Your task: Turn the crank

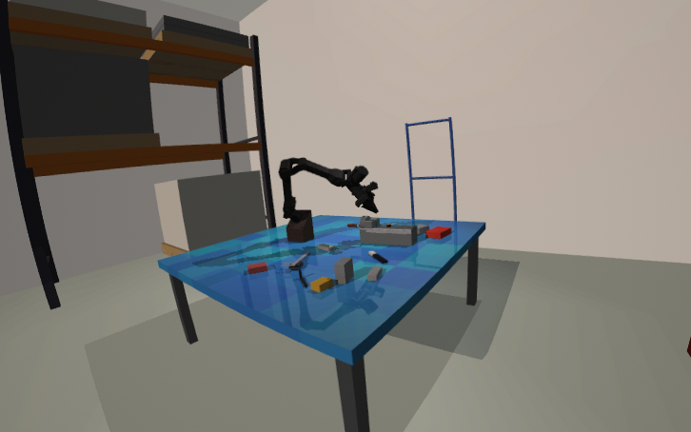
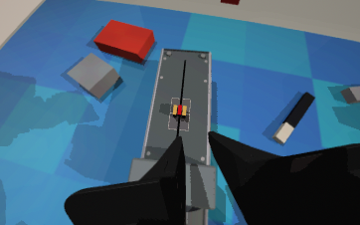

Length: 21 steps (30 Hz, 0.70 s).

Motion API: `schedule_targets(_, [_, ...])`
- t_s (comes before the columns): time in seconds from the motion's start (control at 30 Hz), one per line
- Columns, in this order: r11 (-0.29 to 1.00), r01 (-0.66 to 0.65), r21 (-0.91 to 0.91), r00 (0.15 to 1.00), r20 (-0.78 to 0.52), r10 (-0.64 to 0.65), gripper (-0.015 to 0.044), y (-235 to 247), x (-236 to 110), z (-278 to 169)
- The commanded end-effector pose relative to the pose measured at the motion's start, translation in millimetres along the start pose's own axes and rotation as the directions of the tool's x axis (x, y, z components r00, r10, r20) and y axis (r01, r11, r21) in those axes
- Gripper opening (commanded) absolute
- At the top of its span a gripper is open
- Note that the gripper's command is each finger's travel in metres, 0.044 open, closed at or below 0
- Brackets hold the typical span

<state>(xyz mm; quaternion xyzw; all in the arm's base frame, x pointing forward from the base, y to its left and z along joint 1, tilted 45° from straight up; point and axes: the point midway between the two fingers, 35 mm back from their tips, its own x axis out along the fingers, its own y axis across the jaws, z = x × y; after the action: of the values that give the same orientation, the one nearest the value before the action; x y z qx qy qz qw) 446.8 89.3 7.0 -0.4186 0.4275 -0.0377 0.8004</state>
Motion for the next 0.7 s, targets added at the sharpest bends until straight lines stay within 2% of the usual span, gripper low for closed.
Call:
schedule_targets(0.0, [1.0,0.001,0.0,1.0,0.0,-0.001,0.021,-0.2,0.1,-0.1])
schedule_targets(0.27, [1.0,0.001,0.0,1.0,0.0,-0.001,0.042,-0.2,0.1,-0.1])
schedule_targets(0.33, [1.0,0.001,0.0,1.0,0.0,-0.001,0.044,-0.2,0.1,-0.1])
schedule_targets(0.67, [1.0,0.001,0.0,1.0,0.0,-0.001,0.0177,-0.2,0.1,-0.1])
